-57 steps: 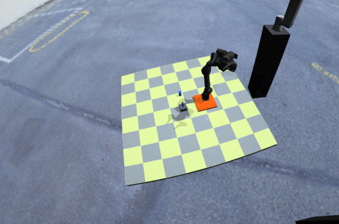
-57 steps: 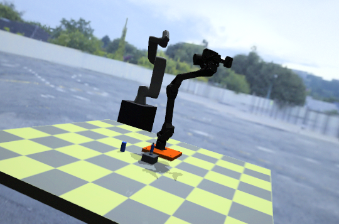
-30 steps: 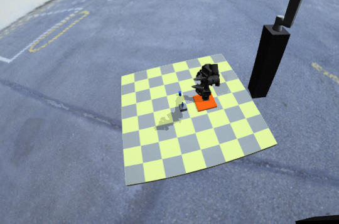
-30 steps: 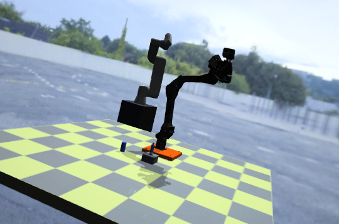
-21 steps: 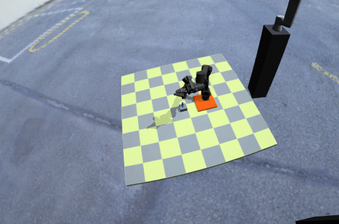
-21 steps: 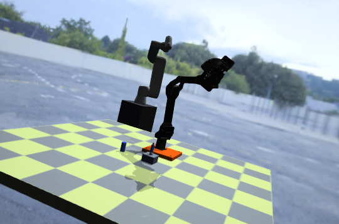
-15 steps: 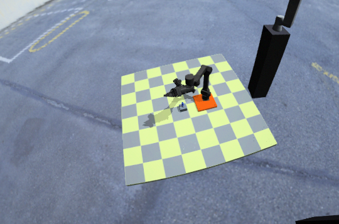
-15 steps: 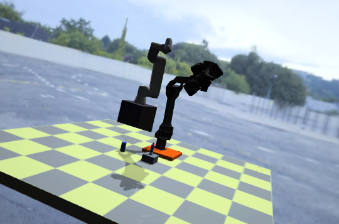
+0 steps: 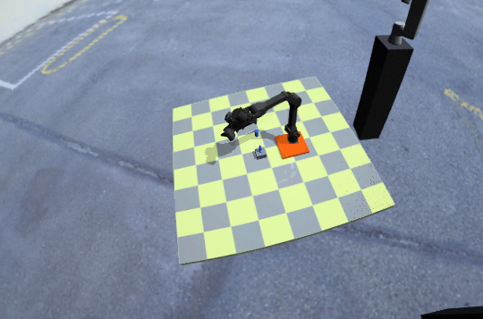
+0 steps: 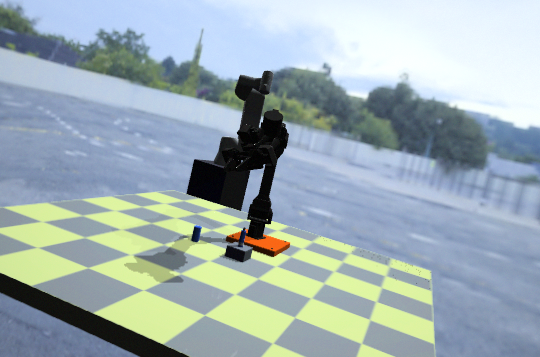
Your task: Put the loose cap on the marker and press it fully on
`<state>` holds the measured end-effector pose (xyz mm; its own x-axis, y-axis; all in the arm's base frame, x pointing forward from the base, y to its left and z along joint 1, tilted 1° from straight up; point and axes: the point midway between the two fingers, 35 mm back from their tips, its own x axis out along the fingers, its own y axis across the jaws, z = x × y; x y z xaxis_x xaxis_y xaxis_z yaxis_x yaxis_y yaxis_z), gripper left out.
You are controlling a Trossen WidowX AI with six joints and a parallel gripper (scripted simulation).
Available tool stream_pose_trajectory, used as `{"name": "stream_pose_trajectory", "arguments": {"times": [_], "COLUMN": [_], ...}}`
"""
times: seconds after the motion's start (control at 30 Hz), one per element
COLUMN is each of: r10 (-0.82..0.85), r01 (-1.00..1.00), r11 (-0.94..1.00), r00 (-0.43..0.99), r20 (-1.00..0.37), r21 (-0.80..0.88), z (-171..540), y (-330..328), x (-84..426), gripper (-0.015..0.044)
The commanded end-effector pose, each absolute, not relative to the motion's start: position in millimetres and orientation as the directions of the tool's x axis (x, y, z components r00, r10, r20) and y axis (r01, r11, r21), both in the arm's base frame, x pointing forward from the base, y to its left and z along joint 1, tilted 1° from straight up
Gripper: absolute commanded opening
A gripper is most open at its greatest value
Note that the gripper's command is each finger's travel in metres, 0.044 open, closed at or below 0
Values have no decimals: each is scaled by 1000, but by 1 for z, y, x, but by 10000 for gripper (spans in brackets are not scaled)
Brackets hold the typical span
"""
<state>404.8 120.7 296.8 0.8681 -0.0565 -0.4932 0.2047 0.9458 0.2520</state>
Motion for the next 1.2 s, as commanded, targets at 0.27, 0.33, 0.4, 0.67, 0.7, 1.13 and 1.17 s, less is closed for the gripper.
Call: {"name": "stream_pose_trajectory", "arguments": {"times": [0.27,0.33,0.4,0.67,0.7,1.13,1.17], "r10": [-193,-177,-146,-23,-23,-23,-23], "r01": [426,459,493,575,575,575,575], "r11": [904,888,870,818,818,818,818], "r00": [419,319,219,16,16,16,16], "r20": [-887,-931,-965,-1000,-1000,-1000,-1000], "r21": [5,-12,-20,-10,-10,-10,-9], "z": [183,168,156,137,137,88,87], "y": [-28,-48,-64,-89,-89,-87,-87], "x": [349,328,305,252,252,251,251], "gripper": [234,234,234,234,234,234,234]}}
